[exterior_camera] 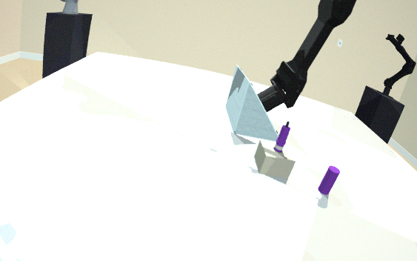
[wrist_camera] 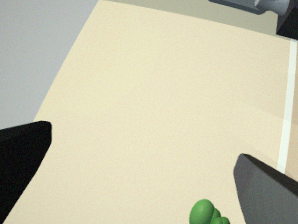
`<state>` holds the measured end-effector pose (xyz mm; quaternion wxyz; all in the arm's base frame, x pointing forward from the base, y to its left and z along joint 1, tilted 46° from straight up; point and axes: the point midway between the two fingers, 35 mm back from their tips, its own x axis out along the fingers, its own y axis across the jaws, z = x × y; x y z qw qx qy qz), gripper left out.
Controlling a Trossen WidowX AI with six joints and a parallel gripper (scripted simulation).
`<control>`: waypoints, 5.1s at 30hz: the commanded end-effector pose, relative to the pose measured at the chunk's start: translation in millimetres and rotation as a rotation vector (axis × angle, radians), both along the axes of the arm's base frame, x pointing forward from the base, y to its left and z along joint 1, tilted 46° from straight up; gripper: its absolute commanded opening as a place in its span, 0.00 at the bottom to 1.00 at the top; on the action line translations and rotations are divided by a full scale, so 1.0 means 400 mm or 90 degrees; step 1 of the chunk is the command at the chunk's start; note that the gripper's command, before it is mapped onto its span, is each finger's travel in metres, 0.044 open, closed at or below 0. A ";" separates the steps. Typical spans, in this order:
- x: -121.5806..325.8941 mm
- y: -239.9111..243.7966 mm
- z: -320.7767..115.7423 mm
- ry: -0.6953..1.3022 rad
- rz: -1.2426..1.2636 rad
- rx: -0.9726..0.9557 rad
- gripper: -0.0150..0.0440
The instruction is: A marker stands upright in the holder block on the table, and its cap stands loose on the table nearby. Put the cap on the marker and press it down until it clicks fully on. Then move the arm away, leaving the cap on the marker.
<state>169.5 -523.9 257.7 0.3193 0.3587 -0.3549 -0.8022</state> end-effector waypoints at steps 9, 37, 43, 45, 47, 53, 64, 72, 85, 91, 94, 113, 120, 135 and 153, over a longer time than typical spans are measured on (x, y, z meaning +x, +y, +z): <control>0.227 0.152 -0.137 0.200 0.378 0.316 0.66; 0.459 1.000 -0.345 0.672 1.705 0.639 0.66; 0.416 1.193 -0.328 0.660 2.028 0.517 0.66; 0.398 1.251 -0.317 0.636 2.129 0.452 0.66; 0.379 1.306 -0.304 0.603 2.224 0.376 0.66; 0.345 1.392 -0.283 0.513 2.378 0.201 0.66; 0.345 1.403 -0.299 0.513 2.378 0.201 0.66; 0.338 1.453 -0.348 0.512 2.378 0.200 0.66; 0.335 1.491 -0.391 0.512 2.378 0.199 0.66; 0.334 1.507 -0.408 0.512 2.378 0.199 0.66; 0.333 1.516 -0.417 0.512 2.378 0.198 0.66; 0.324 1.566 -0.467 0.508 2.379 0.197 0.66; 0.324 1.567 -0.467 0.508 2.379 0.197 0.47; 0.334 1.547 -0.456 0.518 2.362 0.214 0.25; 0.339 1.472 -0.380 0.514 2.375 0.202 0.25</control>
